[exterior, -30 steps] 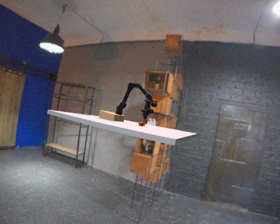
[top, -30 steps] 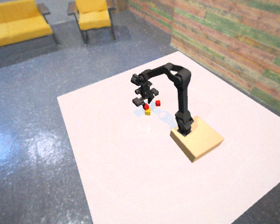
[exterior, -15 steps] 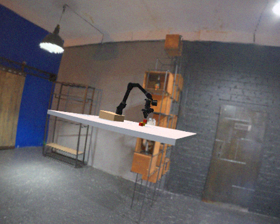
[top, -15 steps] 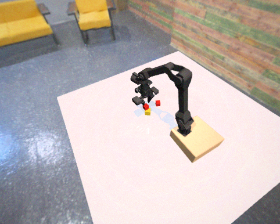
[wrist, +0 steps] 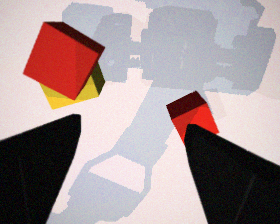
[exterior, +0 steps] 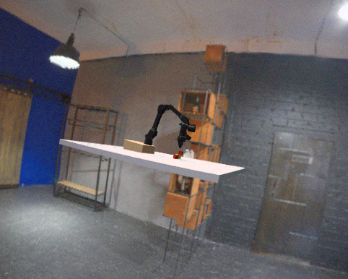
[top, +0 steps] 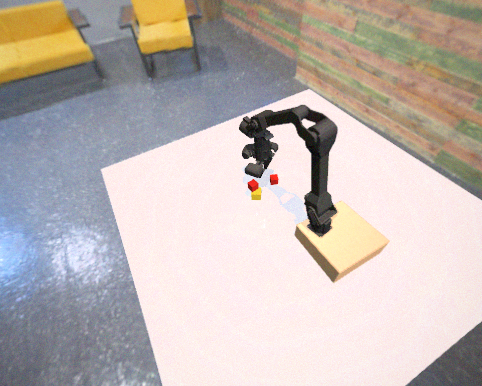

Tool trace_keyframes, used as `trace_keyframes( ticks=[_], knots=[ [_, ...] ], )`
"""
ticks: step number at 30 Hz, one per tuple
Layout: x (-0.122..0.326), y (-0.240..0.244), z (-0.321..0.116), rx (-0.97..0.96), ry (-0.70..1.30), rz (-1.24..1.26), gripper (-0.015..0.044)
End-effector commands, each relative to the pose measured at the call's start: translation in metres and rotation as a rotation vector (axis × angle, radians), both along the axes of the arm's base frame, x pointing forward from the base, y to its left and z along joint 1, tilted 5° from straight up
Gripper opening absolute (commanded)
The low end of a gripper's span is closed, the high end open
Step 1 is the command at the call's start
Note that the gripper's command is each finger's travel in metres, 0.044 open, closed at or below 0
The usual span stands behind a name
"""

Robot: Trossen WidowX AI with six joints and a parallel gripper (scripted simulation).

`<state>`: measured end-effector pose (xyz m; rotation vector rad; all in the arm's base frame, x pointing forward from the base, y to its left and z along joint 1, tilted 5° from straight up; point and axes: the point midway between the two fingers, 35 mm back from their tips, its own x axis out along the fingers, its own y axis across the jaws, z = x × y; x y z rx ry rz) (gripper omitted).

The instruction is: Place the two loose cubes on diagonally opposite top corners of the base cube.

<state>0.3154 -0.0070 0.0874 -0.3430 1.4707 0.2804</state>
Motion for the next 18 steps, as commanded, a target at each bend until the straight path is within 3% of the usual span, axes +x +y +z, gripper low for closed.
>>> trace_keyframes(
  ticks=[1,12,18],
  knots=[
    [0.002,-0.015,0.011,-0.012,-0.015,0.14,0.0265],
    [-0.007,-0.062,0.026,-0.057,-0.005,0.57,0.0265],
    [-0.008,-0.064,0.027,-0.06,-0.004,0.595,0.0265]
  ],
)
